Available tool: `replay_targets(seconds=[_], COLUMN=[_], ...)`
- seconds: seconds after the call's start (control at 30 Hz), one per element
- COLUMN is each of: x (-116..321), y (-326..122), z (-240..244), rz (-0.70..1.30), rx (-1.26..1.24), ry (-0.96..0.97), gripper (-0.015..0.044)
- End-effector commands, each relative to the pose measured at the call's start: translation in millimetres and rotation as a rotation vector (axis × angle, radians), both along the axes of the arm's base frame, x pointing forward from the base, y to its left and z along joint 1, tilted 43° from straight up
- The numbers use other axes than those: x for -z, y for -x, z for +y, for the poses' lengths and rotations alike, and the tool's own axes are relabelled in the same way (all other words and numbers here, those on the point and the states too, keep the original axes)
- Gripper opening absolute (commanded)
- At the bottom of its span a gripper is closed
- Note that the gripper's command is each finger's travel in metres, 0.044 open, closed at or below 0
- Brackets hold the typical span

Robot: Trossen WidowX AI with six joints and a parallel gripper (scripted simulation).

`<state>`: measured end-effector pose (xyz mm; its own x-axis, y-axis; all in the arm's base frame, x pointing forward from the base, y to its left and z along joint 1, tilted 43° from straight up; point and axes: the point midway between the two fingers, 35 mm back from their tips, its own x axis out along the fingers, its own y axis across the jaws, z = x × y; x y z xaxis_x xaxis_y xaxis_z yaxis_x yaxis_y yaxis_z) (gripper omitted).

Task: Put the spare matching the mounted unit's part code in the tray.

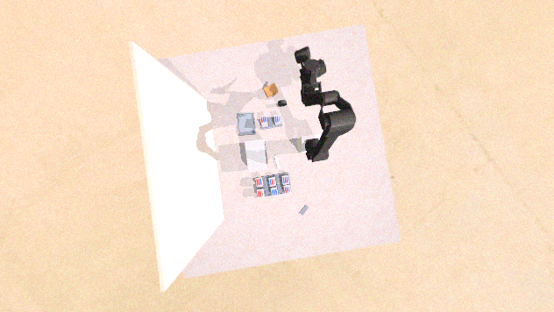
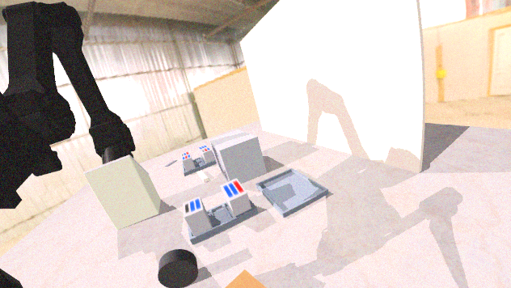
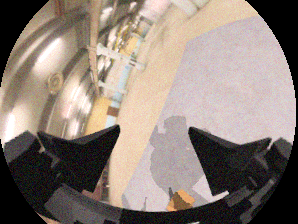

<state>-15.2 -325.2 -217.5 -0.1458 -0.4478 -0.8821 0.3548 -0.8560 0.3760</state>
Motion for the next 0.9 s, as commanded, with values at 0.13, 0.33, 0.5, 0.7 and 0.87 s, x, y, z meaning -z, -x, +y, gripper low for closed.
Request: replay_targets(seconds=[0.13, 0.33, 0.5, 0.7, 0.87], x=[-9, -27, -41, -80, -122], y=[-80, -147, -193, -272, -322], z=[-21, -23, -14, 20, 62], rz=[0.0, -0.005, -0.002, -0.011, -0.056], rx=[-0.423, -0.74, -1.006, -1.48, -1.832], ry=[-0.11, -0.176, -0.235, -0.318, -0.381], gripper=[0.044, 0.044, 0.044, 0.044, 0.044])
